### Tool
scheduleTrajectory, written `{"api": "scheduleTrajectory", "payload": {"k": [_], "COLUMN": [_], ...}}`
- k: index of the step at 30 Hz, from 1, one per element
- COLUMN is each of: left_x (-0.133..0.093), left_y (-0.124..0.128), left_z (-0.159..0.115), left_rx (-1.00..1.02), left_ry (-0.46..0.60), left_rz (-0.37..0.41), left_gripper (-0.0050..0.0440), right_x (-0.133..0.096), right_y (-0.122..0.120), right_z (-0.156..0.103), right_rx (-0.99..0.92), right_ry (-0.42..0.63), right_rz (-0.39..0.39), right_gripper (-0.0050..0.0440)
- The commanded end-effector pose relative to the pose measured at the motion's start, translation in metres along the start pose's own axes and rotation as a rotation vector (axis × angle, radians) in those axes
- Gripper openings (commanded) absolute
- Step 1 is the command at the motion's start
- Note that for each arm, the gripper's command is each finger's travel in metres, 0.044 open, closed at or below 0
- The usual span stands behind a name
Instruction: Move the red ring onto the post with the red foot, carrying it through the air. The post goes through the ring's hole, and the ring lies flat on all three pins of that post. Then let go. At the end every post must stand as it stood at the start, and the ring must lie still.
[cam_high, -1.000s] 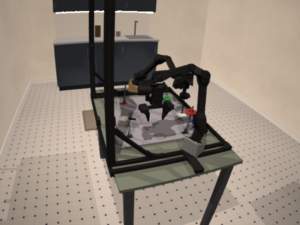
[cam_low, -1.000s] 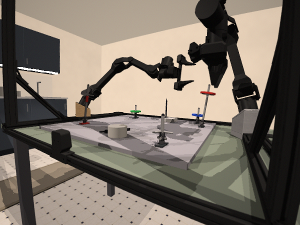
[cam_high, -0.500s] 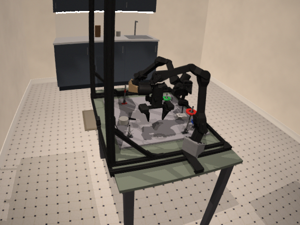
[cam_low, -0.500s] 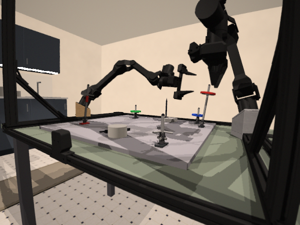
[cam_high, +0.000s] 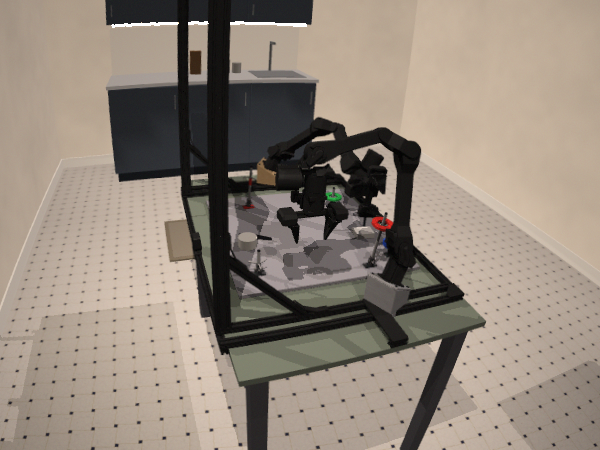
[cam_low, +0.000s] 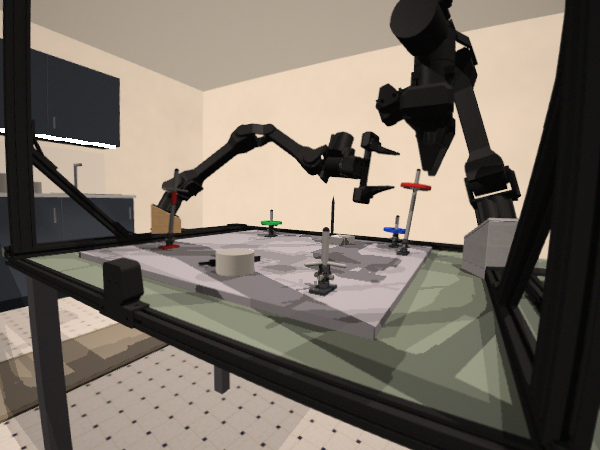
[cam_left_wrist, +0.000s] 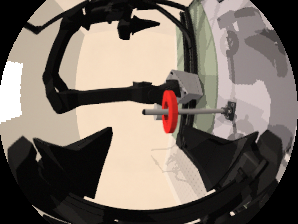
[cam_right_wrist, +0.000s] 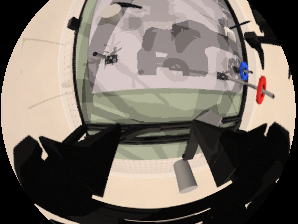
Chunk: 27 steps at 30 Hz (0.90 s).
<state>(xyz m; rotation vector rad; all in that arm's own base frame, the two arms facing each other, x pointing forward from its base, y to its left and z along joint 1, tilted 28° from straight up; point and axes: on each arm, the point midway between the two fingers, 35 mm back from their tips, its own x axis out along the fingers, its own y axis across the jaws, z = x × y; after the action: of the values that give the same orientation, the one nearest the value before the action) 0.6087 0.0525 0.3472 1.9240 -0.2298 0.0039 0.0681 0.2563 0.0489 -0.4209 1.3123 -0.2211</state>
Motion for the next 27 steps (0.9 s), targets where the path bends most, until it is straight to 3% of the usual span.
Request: {"api": "scheduleTrajectory", "payload": {"k": [1, 27], "left_x": [0.009, 0.038], "left_y": [-0.012, -0.033], "left_z": [0.002, 0.002], "left_rx": [0.0, 0.0], "left_ry": [-0.005, -0.005], "left_rz": [-0.012, -0.012], "left_gripper": [0.04, 0.04], "right_x": [0.0, 0.0], "right_y": [0.001, 0.001], "right_z": [0.001, 0.001], "right_rx": [0.007, 0.007], "right_ry": [-0.006, -0.006], "right_rz": [0.001, 0.001], "right_gripper": [0.04, 0.04]}}
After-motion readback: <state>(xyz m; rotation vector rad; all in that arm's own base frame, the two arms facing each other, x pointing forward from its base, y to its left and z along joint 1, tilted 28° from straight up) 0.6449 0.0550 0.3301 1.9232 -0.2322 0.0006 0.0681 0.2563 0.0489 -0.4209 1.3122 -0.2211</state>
